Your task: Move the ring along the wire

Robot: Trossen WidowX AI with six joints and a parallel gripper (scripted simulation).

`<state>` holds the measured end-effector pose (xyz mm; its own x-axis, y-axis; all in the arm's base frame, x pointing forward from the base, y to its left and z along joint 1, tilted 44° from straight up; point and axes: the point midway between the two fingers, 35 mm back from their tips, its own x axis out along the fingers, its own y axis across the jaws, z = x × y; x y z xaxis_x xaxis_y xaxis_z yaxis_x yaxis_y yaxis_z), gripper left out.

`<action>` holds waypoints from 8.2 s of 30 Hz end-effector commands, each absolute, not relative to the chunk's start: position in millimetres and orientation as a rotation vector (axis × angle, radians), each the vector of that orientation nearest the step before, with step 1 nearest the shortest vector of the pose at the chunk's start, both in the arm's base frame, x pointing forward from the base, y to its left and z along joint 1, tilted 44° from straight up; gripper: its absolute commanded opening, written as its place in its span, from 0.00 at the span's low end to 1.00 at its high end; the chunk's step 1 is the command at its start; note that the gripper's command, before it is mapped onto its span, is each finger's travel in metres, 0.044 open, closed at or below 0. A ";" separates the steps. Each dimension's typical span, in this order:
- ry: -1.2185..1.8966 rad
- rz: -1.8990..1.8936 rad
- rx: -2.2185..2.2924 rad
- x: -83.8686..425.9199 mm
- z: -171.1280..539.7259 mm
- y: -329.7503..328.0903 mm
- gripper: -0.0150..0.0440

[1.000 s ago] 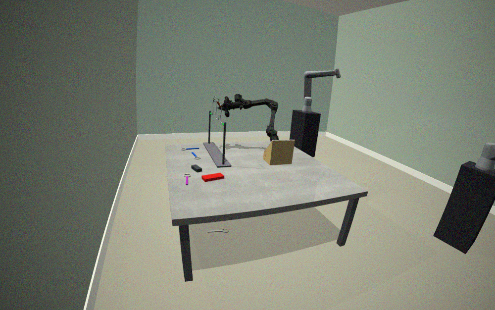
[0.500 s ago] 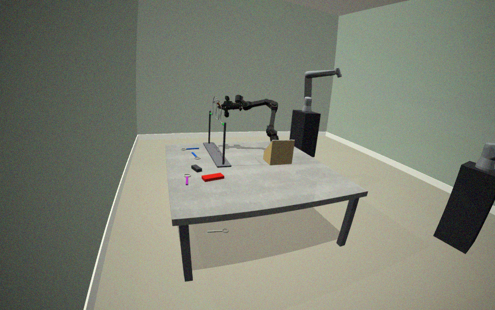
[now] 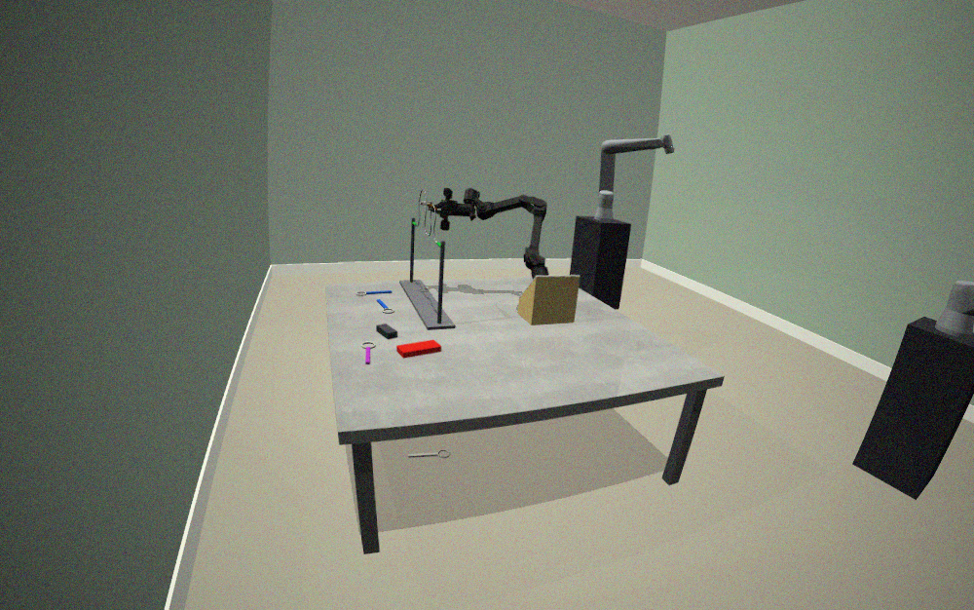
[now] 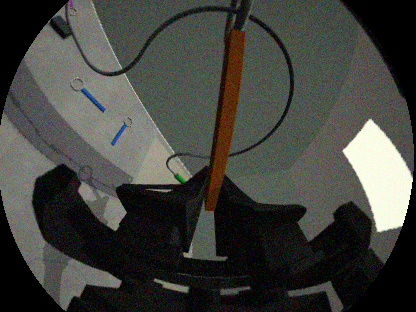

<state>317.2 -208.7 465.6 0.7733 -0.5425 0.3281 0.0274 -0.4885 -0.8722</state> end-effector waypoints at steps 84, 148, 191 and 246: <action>0.305 -0.781 -2.410 310.1 453.3 -245.9 0.00; 0.499 -0.541 -0.923 308.8 246.9 -268.9 0.00; 0.508 -0.471 -0.622 320.0 191.4 -216.0 0.00; 0.463 -0.157 0.577 354.6 182.6 -43.5 0.00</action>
